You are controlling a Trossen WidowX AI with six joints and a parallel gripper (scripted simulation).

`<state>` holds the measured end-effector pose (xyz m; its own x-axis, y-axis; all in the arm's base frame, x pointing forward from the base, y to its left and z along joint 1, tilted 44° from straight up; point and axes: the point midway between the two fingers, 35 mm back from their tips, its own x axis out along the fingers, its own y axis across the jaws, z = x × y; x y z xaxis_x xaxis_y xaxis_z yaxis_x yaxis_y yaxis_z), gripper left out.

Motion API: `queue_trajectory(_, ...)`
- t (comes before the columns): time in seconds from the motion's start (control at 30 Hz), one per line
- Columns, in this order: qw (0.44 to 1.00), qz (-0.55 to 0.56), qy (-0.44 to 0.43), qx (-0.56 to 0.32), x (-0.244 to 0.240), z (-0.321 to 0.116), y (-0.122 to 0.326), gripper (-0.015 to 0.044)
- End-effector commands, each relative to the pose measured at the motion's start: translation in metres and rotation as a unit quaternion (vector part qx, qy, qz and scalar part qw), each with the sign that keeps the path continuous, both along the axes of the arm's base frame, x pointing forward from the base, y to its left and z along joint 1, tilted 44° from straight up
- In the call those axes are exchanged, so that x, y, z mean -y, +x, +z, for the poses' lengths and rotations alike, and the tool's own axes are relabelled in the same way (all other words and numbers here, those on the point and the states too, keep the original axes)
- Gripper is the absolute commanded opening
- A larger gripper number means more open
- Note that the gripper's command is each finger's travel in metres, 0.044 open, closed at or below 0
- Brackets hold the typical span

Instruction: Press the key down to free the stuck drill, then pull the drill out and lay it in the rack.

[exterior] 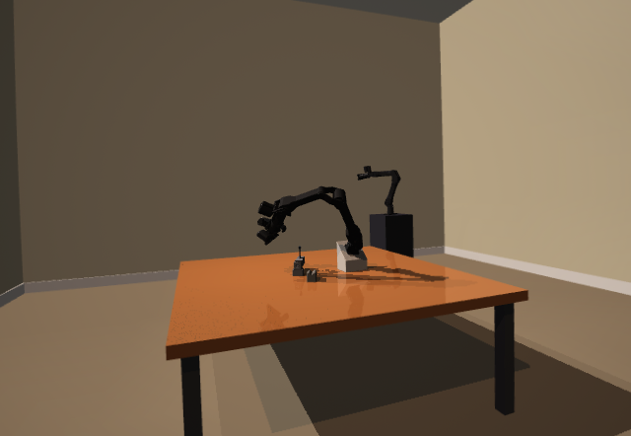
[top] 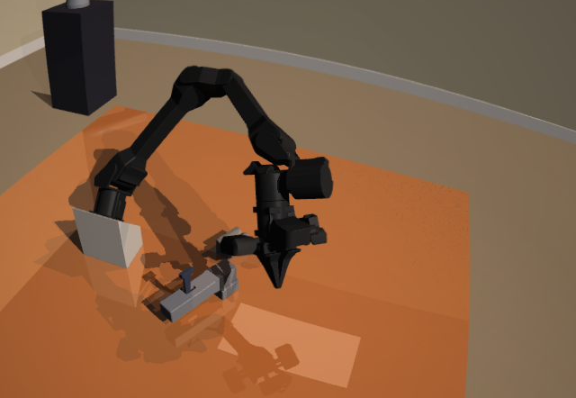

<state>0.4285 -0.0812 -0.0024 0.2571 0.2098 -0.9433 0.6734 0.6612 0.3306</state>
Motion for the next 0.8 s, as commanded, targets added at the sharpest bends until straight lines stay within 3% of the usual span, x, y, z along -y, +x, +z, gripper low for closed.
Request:
queue_trajectory(0.0, 0.991, 0.103, 0.063, -0.065, 0.018, -0.023, -0.068, 0.0000)
queue_trajectory(0.33, 0.945, 0.227, 0.227, -0.058, 0.023, -0.020, -0.163, 0.0000)
queue_trajectory(0.77, 0.941, 0.232, 0.239, -0.052, 0.023, -0.018, -0.168, 0.0000)
